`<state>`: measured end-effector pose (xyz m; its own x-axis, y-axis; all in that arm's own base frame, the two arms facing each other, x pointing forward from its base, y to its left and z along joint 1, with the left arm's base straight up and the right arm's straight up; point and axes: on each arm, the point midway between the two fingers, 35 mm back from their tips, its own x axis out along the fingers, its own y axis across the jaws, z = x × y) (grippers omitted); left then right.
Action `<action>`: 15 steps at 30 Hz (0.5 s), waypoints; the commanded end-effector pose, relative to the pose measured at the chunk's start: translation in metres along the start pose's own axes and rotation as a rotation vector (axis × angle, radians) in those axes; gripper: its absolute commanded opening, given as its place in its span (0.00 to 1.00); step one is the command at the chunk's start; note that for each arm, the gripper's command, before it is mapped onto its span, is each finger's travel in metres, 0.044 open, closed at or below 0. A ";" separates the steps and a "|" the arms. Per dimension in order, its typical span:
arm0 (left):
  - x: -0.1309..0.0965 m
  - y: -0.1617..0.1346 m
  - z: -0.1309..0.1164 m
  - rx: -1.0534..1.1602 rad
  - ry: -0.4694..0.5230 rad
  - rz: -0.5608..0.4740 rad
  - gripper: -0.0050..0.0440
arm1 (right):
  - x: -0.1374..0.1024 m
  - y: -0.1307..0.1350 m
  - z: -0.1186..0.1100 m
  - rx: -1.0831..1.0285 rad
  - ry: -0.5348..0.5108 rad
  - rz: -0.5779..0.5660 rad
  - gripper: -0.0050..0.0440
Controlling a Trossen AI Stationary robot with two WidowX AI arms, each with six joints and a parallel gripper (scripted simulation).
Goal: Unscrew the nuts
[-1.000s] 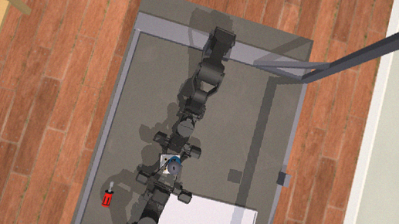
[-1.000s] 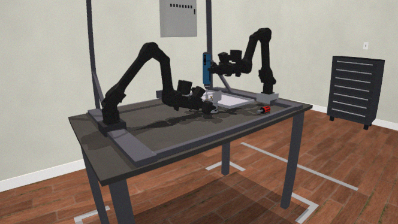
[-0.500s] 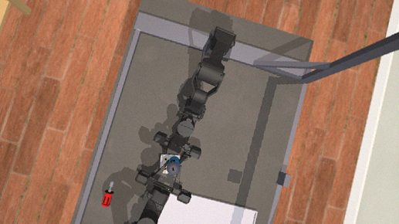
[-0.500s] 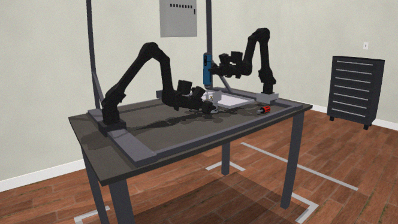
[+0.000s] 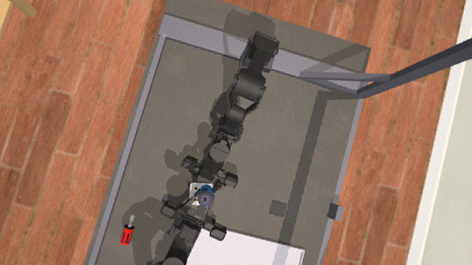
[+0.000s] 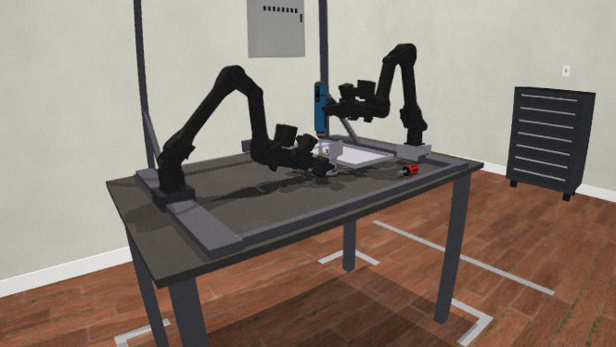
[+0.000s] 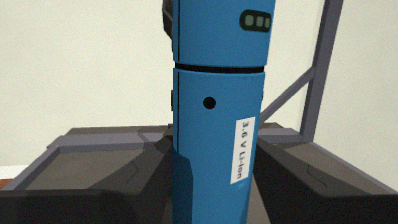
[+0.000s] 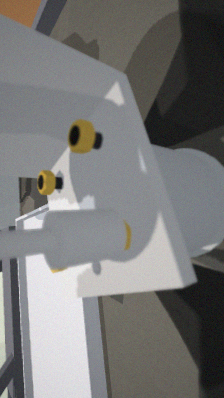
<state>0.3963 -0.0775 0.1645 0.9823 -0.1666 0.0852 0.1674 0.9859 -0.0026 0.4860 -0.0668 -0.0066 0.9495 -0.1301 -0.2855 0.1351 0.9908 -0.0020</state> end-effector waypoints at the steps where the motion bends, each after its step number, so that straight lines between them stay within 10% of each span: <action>1: 0.001 -0.003 -0.011 -0.005 0.035 -0.011 0.43 | 0.001 0.000 0.017 0.002 -0.040 -0.001 0.59; 15: -0.007 -0.003 -0.029 -0.004 0.052 -0.011 0.43 | 0.001 0.000 0.017 0.002 -0.040 -0.001 0.59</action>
<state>0.3944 -0.0771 0.1638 0.9801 -0.1661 0.1087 0.1674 0.9859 -0.0035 0.4860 -0.0668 -0.0066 0.9495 -0.1301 -0.2855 0.1351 0.9908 -0.0020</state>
